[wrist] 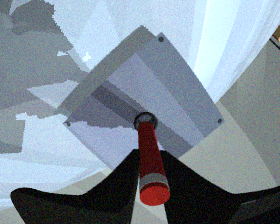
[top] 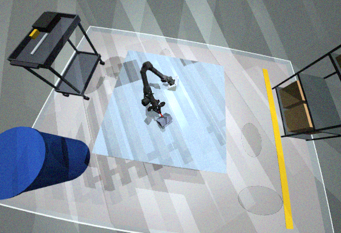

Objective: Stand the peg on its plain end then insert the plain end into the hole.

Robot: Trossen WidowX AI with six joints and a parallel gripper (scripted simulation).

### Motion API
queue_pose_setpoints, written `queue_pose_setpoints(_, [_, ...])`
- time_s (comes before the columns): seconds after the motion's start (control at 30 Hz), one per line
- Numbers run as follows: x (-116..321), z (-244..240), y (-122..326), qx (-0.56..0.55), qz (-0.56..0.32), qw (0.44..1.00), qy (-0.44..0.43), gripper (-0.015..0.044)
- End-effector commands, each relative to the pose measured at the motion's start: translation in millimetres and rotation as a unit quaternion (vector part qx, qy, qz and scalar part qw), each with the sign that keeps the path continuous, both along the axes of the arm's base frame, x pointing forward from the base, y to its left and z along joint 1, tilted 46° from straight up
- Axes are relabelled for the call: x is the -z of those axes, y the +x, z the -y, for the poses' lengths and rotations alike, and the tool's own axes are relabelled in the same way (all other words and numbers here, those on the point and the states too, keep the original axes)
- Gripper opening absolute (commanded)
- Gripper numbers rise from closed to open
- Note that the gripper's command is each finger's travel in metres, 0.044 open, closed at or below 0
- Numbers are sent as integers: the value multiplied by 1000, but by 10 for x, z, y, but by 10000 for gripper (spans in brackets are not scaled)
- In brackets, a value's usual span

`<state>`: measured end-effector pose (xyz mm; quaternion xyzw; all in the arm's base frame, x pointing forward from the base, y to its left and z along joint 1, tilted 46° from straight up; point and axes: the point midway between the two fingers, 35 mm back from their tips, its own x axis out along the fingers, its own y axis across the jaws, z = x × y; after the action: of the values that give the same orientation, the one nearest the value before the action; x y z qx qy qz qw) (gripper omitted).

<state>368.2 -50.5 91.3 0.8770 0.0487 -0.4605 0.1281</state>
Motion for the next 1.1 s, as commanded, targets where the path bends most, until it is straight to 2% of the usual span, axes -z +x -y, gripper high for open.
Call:
queue_pose_setpoints(0.0, [33, 1, 1, 1, -2, 1000, 0, 0])
queue_pose_setpoints(1.07, [138, -2, 67, 1, -2, 1000, 0, 0])
